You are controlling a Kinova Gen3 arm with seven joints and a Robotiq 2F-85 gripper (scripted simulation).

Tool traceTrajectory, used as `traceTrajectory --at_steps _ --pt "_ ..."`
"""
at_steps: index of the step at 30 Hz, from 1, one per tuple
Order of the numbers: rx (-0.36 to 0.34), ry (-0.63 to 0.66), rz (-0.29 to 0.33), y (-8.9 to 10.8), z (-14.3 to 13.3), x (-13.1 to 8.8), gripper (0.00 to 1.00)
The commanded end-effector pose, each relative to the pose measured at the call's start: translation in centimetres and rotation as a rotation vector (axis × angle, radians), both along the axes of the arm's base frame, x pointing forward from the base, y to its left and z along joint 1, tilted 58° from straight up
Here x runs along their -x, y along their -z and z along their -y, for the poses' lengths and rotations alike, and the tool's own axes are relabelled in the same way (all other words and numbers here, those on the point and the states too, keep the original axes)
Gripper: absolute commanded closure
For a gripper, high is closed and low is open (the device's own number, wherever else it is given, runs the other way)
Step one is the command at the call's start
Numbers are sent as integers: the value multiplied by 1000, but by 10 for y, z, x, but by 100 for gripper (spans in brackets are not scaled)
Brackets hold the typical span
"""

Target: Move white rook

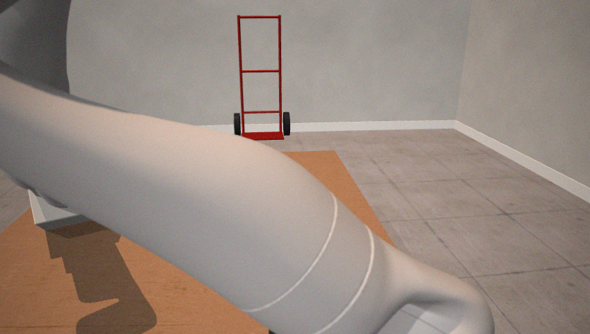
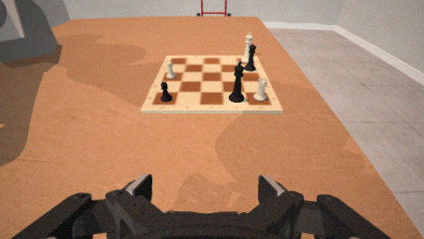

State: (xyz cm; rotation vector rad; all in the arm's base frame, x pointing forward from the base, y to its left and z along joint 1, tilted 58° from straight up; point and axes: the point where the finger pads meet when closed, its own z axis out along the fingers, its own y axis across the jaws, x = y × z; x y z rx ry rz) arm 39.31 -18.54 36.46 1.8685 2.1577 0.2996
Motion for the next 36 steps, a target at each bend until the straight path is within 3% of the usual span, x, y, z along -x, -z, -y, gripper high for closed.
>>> traceTrajectory --at_steps 1,23,36 --pt "1 -1 1 -1 -1 0 0" --pt "-1 -1 0 -2 -3 1 0" --pt "-2 -1 0 -42 -60 25 0"
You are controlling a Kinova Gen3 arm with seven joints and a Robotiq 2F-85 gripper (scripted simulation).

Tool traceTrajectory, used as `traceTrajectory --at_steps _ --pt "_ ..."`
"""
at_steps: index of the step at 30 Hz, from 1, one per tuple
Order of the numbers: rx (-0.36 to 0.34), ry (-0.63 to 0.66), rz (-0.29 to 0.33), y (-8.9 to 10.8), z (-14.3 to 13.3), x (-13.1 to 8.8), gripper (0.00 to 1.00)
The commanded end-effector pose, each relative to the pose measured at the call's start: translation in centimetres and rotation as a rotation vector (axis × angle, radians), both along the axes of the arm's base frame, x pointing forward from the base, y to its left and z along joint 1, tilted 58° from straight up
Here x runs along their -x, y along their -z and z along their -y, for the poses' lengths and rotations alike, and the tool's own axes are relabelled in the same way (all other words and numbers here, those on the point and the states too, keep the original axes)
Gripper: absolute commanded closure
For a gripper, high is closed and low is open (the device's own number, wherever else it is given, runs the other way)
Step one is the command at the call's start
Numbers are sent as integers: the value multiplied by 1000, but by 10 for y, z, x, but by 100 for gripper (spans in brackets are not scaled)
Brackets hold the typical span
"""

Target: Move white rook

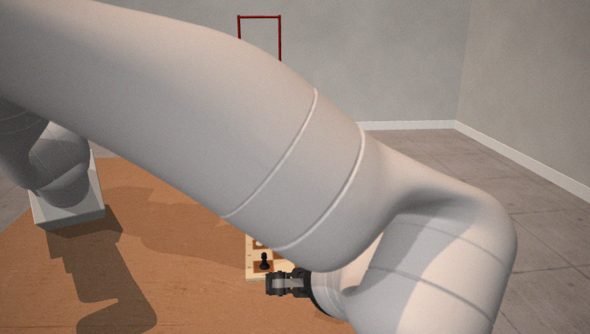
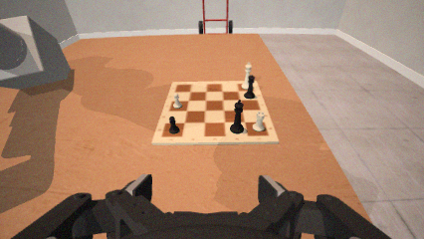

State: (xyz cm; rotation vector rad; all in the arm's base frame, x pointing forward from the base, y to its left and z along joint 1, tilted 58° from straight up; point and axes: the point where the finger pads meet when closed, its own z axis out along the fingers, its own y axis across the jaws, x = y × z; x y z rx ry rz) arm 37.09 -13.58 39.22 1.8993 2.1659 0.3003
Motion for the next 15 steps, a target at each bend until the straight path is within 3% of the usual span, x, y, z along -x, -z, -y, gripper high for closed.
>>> traceTrajectory --at_steps 1,15 --pt "17 -10 20 -16 -13 4 0" --pt "19 -11 14 -18 -20 6 0"
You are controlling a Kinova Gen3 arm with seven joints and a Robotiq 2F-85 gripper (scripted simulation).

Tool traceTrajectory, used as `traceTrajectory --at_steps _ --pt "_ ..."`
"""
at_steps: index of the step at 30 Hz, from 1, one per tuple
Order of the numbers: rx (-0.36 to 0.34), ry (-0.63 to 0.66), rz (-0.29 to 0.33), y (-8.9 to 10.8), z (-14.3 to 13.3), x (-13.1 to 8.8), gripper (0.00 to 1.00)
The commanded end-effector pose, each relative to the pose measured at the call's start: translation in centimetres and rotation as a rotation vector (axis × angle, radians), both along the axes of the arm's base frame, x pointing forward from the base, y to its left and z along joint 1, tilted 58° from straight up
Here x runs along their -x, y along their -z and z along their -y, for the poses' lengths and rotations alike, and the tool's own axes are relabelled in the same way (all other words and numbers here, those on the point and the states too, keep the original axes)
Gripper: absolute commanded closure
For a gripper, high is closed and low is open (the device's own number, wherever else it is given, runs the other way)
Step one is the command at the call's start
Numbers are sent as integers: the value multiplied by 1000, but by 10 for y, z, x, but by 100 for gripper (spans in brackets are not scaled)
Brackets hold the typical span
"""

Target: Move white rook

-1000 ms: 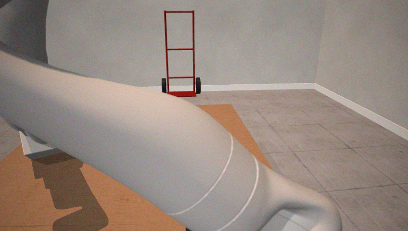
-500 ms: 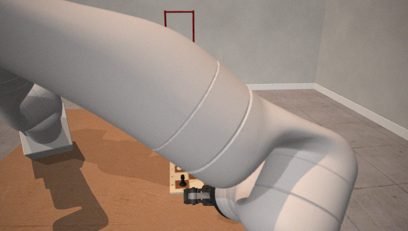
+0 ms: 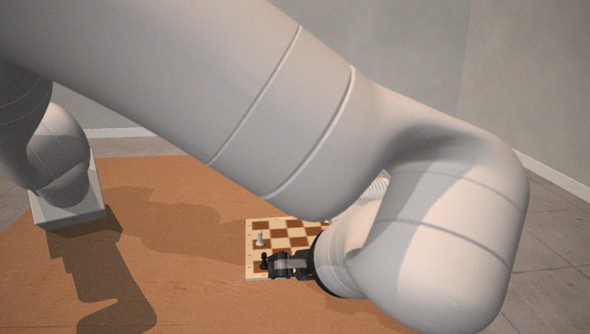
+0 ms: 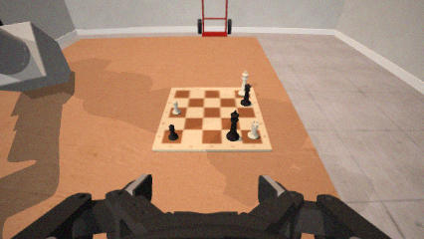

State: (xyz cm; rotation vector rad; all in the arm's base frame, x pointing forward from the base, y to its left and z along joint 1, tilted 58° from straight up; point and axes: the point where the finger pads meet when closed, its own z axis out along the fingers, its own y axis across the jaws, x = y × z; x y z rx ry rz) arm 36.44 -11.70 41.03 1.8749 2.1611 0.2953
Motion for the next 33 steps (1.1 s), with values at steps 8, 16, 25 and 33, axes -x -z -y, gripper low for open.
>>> traceTrajectory --at_steps 8,16,25,33 --pt "37 -16 -11 4 -6 -3 0" --pt "147 -61 -32 13 -21 -13 0" --pt "285 -117 -62 26 -40 -25 0" --pt "471 -192 -96 42 -65 -43 0"
